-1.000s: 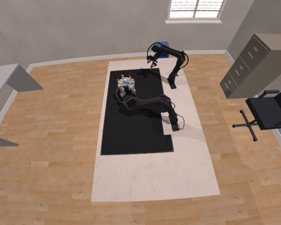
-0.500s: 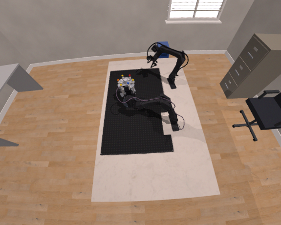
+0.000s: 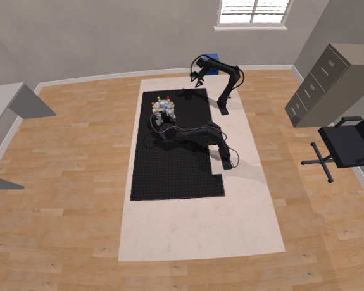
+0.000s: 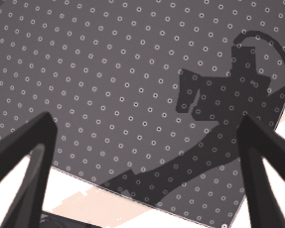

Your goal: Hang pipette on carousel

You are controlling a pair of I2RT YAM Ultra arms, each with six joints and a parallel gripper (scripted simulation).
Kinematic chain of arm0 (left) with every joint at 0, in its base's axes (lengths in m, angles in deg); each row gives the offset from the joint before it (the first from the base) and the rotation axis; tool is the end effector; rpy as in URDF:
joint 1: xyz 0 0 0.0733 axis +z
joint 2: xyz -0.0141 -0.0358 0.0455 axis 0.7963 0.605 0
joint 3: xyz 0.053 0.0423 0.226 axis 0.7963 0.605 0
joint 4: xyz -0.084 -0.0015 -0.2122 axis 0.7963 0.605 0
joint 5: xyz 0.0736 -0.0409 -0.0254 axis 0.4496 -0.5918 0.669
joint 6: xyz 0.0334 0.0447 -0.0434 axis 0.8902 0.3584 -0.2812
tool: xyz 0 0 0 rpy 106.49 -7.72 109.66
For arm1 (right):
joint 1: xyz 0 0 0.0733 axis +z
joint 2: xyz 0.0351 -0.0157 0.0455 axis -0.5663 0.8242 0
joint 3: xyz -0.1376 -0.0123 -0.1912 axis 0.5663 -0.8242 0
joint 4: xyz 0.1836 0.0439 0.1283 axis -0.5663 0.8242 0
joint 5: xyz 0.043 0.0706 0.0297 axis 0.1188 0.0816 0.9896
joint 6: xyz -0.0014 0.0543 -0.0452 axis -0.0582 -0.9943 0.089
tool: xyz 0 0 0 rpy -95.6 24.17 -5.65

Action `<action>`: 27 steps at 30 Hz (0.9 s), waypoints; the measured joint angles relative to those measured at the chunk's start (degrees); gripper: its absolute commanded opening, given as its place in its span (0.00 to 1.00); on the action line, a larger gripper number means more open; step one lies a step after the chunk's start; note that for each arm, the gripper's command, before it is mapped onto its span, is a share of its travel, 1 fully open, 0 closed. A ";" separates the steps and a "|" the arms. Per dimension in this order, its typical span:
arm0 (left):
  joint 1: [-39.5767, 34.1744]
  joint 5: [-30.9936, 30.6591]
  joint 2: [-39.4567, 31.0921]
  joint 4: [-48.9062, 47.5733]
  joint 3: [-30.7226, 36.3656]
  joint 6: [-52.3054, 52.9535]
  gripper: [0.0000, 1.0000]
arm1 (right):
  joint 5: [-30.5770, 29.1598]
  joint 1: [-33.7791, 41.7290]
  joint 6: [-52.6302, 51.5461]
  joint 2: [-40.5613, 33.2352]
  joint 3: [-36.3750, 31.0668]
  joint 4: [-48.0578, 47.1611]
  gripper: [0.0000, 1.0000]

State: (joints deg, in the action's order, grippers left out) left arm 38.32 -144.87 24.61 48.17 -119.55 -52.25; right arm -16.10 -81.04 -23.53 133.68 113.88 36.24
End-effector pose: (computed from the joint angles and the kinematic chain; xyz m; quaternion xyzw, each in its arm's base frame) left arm 0.3847 -0.1565 0.2918 0.5028 0.4997 -0.5107 0.4865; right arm 0.1799 -0.1392 0.2931 -0.0859 0.9264 0.0455 0.3637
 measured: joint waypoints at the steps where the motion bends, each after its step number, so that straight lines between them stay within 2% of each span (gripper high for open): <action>1: 0.00 -0.04 0.00 -0.13 0.15 0.02 0.12 | 0.00 0.00 0.00 0.00 0.00 0.00 1.00; 27: -0.02 -0.33 0.20 -1.18 1.16 0.09 0.12 | 0.00 0.00 0.00 0.00 0.00 0.00 1.00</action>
State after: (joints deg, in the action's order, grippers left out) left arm 38.29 -145.20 24.80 46.99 -118.39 -52.17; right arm -16.10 -81.04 -23.53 133.68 113.88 36.24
